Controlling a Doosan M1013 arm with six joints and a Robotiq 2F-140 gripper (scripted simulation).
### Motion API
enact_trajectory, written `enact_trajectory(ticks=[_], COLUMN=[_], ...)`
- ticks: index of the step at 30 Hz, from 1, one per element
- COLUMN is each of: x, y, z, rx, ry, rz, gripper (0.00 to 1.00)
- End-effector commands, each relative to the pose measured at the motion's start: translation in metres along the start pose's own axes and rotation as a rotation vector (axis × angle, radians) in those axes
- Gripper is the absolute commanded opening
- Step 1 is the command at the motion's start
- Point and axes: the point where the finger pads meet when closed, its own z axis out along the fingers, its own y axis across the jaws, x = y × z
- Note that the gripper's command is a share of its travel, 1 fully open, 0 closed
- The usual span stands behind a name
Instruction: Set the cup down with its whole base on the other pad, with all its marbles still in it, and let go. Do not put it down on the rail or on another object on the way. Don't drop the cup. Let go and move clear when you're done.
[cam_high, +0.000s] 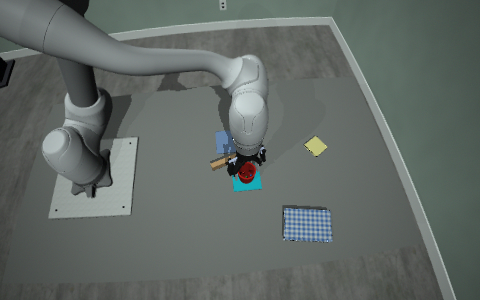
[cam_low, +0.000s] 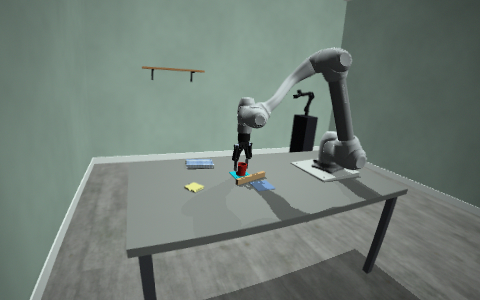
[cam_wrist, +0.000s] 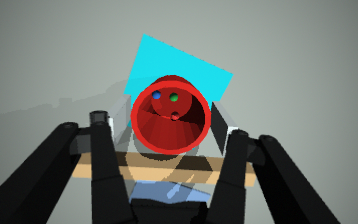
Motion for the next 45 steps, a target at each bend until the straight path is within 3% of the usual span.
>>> enact_trajectory(ticks=[1,17,27,45], x=[0.000,0.000,0.000,0.000], y=[0.000,0.000,0.000,0.000], z=[-0.005,-0.056,-0.067,-0.067], rx=[0.000,0.000,0.000,0.000], ry=[0.000,0.000,0.000,0.000], rz=[0.000,0.000,0.000,0.000], gripper=[0.59,0.59,0.59,0.59])
